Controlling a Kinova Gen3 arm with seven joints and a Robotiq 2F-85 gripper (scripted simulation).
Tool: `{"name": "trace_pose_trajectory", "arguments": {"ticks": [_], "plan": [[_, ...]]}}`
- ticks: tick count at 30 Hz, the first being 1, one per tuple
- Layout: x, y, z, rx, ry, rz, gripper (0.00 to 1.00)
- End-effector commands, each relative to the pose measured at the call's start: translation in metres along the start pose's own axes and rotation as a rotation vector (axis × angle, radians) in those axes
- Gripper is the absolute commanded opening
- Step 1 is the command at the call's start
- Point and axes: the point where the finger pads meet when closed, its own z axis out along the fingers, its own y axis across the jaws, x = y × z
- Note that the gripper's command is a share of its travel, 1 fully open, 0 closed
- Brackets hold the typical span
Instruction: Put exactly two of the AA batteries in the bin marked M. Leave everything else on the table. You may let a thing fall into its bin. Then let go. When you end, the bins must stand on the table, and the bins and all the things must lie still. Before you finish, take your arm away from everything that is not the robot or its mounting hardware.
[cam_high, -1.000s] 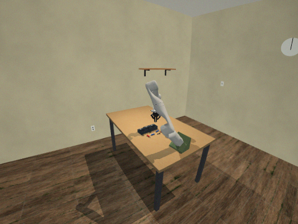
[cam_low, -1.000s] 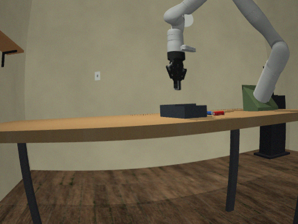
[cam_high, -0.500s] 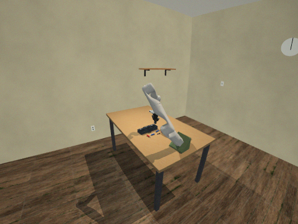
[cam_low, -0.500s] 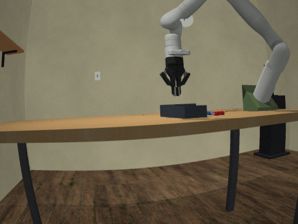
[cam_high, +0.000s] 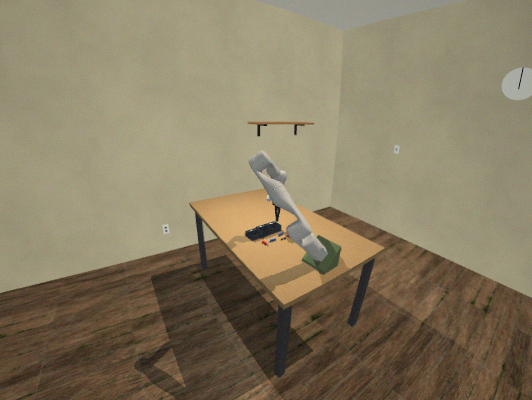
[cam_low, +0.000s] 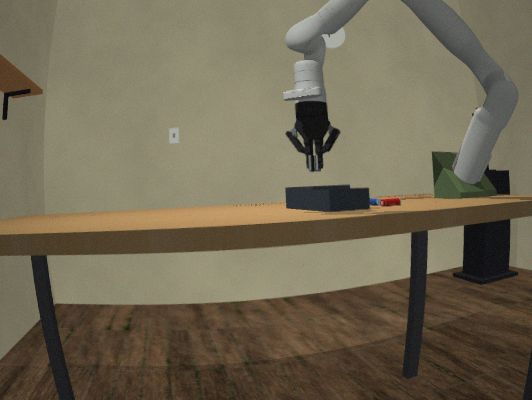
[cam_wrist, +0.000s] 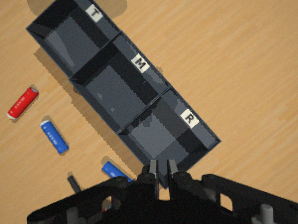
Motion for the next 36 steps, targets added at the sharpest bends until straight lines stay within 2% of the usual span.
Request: {"name": "trace_pose_trajectory", "arguments": {"ticks": [1, 12, 14, 18, 23, 36], "plan": [[0.002, -0.001, 0.002, 0.005, -0.01, 0.101, 0.09], [0.002, -0.001, 0.002, 0.002, -0.011, 0.651, 0.09], [0.002, -0.001, 0.002, 0.002, -0.011, 0.651, 0.09], [0.002, -0.001, 0.002, 0.001, -0.011, 0.843, 0.09], [0.002, -0.001, 0.002, 0.001, -0.011, 0.843, 0.09], [0.001, -0.001, 0.031, 0.001, -0.011, 0.843, 0.09]]}}
